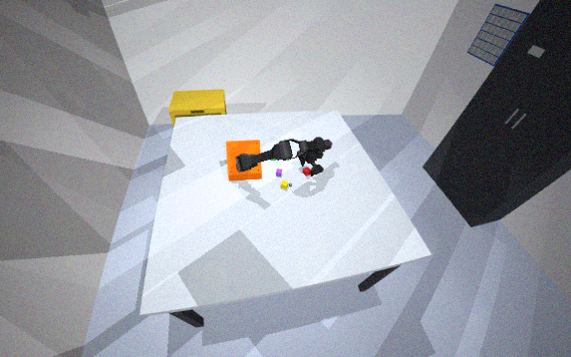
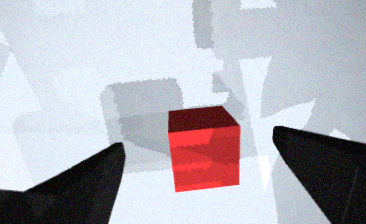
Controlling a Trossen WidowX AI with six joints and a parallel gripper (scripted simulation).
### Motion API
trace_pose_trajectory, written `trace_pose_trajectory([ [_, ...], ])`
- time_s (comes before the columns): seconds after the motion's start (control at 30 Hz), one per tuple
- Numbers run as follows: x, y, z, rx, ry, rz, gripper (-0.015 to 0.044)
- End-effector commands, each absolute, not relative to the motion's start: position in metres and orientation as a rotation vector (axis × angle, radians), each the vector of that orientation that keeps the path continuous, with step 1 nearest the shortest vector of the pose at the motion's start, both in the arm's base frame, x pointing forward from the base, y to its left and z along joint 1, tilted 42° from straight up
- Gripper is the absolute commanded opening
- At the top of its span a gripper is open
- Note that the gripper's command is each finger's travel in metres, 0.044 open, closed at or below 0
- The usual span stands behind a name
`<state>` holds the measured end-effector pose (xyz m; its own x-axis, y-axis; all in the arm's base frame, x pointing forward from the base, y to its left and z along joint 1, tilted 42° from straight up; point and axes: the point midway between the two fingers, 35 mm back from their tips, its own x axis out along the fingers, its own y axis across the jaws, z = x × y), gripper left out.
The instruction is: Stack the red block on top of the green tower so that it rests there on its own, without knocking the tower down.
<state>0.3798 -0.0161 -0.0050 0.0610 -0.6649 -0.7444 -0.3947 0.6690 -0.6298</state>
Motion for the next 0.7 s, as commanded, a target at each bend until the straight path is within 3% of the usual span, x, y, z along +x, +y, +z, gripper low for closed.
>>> trace_pose_trajectory([
  [0.0,0.3787,-0.0229,-0.0105,-0.909,1.565,-0.255,0.0440],
  [0.57,0.3786,-0.0240,-0.0117,-0.909,1.565,-0.256,0.0440],
  [0.67,0.3786,-0.0240,-0.0117,-0.909,1.565,-0.256,0.0361],
])
